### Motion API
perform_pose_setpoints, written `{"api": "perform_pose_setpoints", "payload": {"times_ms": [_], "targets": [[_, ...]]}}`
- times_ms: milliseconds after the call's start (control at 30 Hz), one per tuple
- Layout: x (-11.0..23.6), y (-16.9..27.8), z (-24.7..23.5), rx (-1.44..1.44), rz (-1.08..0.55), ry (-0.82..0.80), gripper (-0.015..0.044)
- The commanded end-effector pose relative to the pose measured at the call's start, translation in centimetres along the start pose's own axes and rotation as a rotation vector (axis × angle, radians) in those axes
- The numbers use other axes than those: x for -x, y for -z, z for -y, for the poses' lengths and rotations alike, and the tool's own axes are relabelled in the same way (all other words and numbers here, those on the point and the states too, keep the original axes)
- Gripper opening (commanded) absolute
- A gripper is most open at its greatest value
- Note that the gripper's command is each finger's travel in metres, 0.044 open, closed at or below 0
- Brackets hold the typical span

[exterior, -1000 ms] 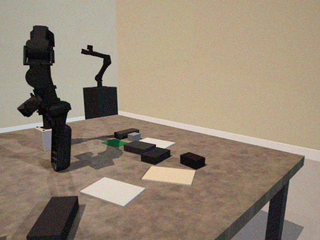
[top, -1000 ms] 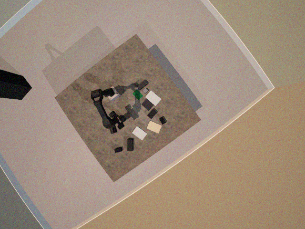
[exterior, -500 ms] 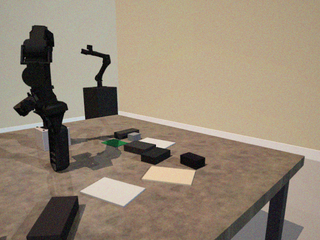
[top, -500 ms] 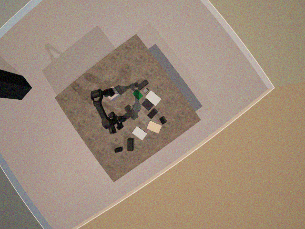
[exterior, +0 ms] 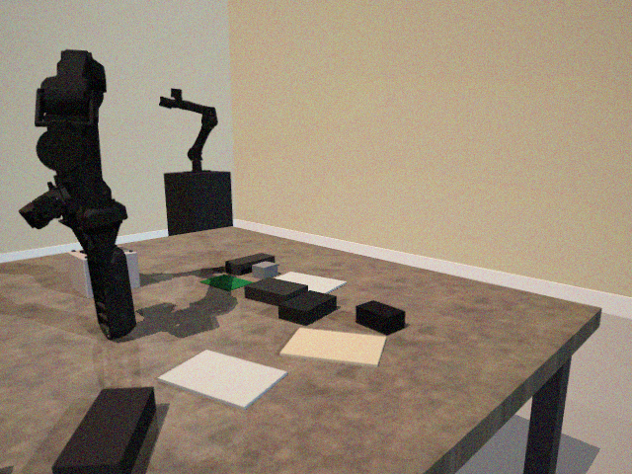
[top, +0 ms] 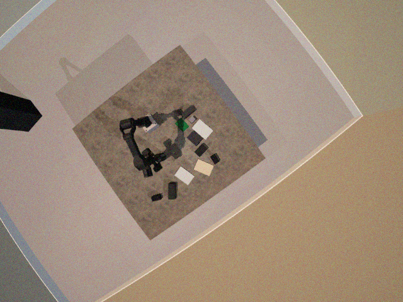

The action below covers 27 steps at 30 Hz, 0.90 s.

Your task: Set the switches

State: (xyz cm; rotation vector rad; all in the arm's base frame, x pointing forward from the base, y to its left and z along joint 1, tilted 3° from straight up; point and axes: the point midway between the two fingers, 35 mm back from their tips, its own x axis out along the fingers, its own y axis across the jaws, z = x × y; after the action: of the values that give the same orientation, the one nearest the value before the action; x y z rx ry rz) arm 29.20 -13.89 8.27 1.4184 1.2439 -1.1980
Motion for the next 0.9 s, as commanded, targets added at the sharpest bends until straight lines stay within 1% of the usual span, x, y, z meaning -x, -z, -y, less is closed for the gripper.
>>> {"api": "perform_pose_setpoints", "payload": {"times_ms": [0, 867], "targets": [[-0.5, -0.6, 0.0, 0.002, 0.014, 0.012, 0.0336], [-0.6, -2.5, 0.0, 0.002, 0.076, 0.012, 0.0337]]}}
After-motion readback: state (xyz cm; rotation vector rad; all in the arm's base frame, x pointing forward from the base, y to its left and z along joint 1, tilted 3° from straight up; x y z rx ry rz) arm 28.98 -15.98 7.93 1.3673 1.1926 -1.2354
